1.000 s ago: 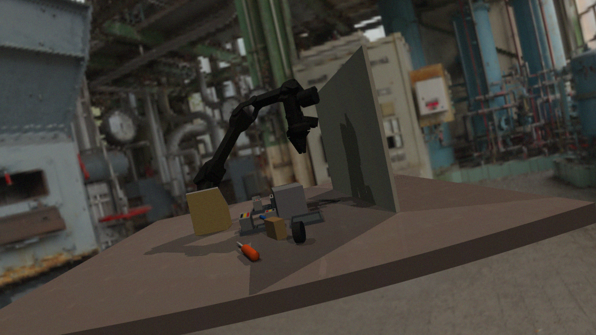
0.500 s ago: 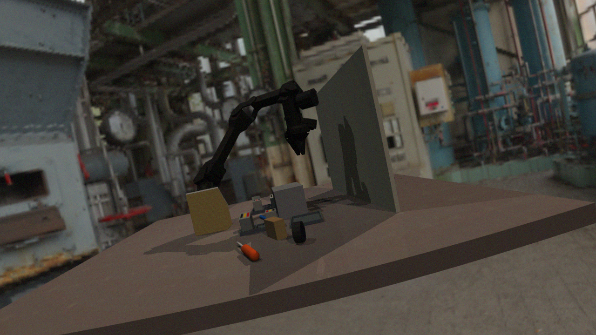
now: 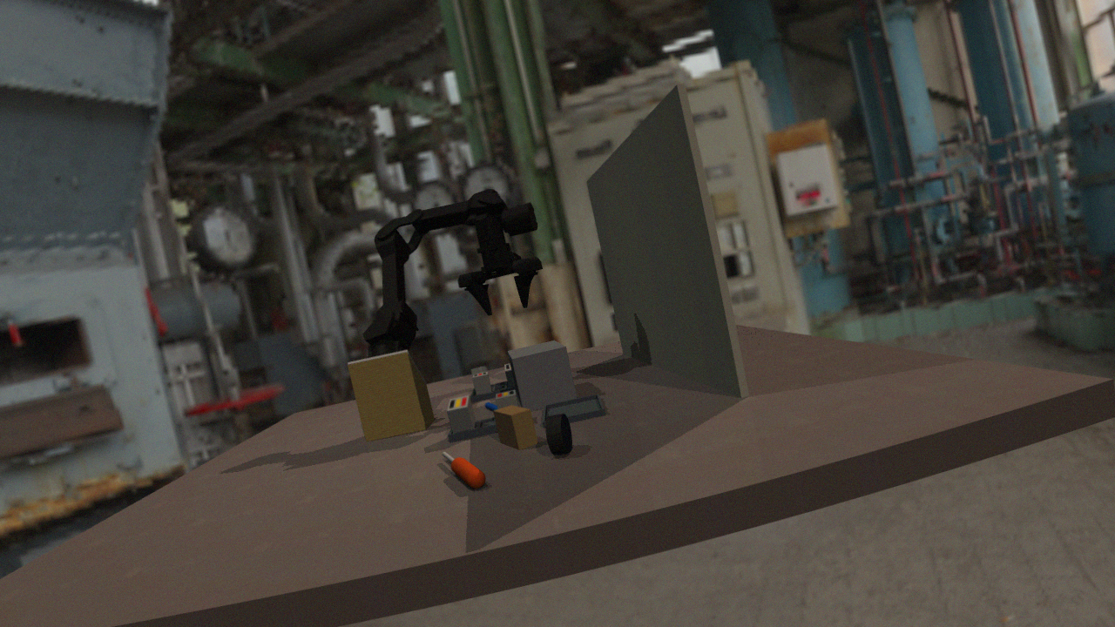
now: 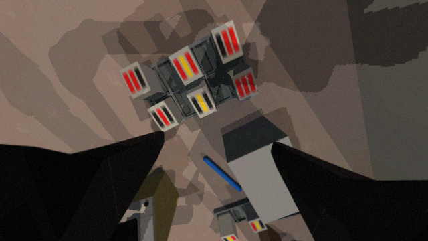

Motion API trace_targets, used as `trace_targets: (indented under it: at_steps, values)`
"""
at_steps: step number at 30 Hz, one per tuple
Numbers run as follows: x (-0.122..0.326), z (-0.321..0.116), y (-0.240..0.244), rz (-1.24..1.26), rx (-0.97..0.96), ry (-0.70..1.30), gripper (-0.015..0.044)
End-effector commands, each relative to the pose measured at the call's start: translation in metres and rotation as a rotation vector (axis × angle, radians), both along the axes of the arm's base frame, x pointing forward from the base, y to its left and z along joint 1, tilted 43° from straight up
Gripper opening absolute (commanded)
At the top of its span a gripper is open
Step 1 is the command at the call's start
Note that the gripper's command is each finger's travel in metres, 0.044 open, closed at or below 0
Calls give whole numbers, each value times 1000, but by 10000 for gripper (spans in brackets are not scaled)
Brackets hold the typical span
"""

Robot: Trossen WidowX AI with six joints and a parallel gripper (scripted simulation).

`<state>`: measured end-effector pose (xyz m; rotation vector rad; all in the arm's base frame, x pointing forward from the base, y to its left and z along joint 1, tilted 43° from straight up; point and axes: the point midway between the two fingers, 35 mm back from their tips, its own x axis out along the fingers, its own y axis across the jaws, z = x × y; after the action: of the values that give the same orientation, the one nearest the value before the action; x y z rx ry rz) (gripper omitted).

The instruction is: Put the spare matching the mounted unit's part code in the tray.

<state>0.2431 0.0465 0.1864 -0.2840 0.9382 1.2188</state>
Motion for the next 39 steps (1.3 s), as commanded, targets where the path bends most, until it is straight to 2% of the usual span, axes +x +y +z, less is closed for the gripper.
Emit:
trace_targets:
  at_steps: [1, 7, 14, 19, 20, 39]
  values:
    - [-39, -1, 21, 169, -2, -152, 440]
    - [-96, -16, 44, 424, -3, -384, 440]
    - [-98, -17, 45, 432, -3, -391, 440]
    - [-93, -35, 58, 432, -6, -392, 309]
    - [-92, -40, 62, 432, -5, -392, 300]
    - [-85, -60, 76, 434, -9, -392, 300]
